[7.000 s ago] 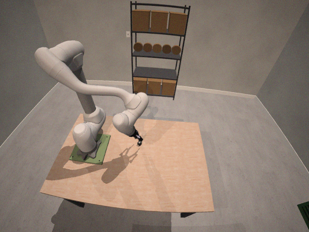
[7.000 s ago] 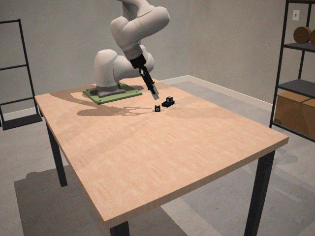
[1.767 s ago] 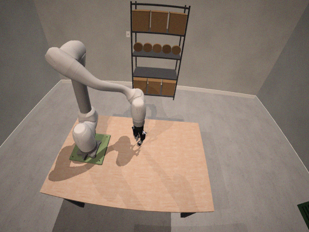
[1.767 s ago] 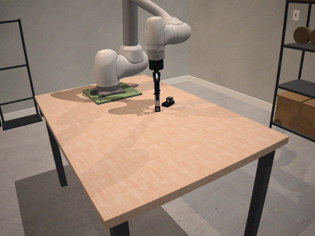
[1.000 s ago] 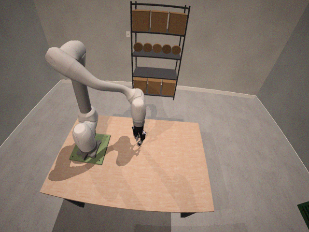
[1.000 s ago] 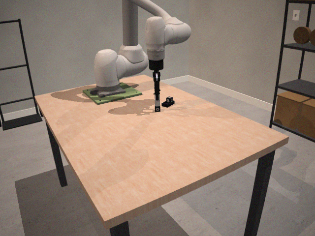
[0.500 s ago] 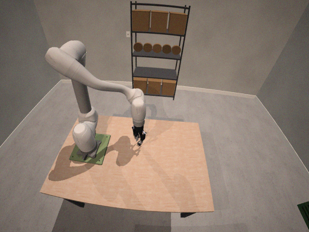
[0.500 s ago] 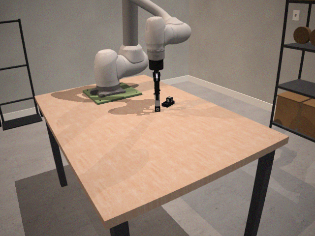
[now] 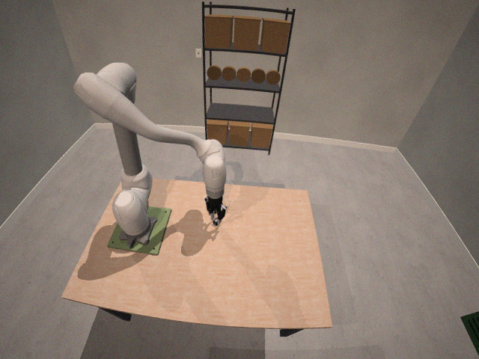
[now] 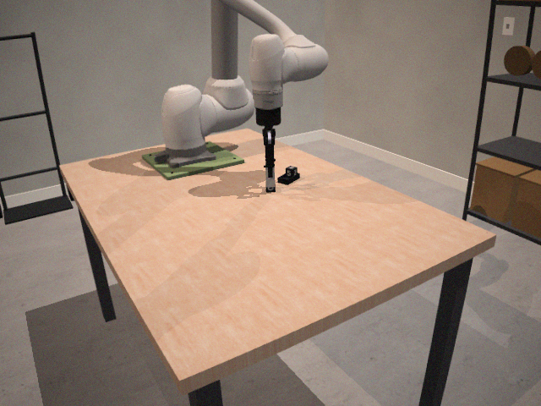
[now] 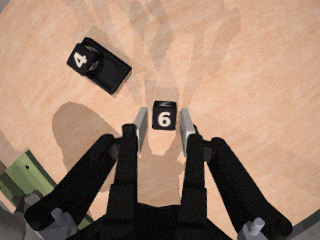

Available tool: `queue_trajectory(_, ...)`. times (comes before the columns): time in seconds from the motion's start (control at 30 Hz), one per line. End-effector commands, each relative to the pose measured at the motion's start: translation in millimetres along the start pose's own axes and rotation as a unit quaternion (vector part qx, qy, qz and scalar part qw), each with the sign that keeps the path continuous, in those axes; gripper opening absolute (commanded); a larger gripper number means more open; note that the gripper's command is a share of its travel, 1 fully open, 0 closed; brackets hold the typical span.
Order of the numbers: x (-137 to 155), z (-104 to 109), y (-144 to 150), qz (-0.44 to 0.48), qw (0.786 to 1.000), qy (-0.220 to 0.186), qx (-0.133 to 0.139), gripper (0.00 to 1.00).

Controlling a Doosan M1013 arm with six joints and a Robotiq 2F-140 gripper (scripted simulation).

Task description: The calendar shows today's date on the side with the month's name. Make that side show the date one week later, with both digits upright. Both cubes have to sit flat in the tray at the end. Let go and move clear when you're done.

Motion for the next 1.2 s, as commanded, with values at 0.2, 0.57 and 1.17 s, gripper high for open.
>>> queue_trajectory(0.2,0,-10,0,0.0,1.0,0.0,0.0,0.35)
queue_trajectory(0.57,0,-13,0,0.0,1.0,0.0,0.0,0.35)
queue_trajectory(1.17,0,-13,0,0.0,1.0,0.0,0.0,0.35)
Point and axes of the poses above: the point where the finger pads meet when closed, its own z axis back along the fingers, its own y axis across the jaws, x = y × z, the point moved 3 cm from there along z, back along the fingers, and after that the axes turned 6 degrees about z, right-handed, at the moved point
